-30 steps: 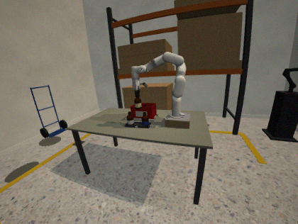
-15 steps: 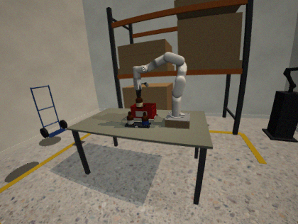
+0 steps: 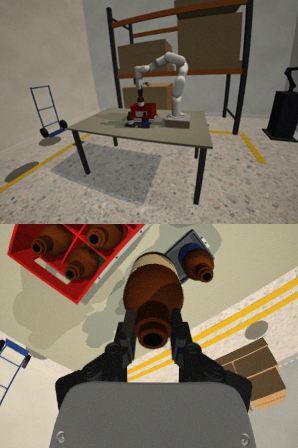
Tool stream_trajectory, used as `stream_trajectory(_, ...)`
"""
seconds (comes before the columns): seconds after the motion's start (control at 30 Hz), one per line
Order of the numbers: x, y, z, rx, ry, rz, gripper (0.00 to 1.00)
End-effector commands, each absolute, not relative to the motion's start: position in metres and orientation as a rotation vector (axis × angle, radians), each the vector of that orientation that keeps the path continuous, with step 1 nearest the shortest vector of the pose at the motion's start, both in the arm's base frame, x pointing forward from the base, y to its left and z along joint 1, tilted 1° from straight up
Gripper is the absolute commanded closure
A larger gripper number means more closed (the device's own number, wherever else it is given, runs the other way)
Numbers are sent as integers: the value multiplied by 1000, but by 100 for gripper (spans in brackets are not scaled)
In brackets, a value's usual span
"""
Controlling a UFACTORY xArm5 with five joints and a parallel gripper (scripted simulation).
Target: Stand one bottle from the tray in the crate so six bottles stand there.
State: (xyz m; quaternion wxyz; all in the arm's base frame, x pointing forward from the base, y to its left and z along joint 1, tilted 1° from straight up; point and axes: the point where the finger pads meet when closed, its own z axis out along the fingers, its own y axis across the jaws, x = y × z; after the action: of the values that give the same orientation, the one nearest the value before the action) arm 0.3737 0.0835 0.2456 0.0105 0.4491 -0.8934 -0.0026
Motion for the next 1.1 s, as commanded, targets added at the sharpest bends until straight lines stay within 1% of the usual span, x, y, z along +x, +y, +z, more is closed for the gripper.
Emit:
stream_trajectory(0.0,373,75,247,1403,-2792,-7,100)
stream_trajectory(1.07,363,10,247,1403,-2792,-12,100)
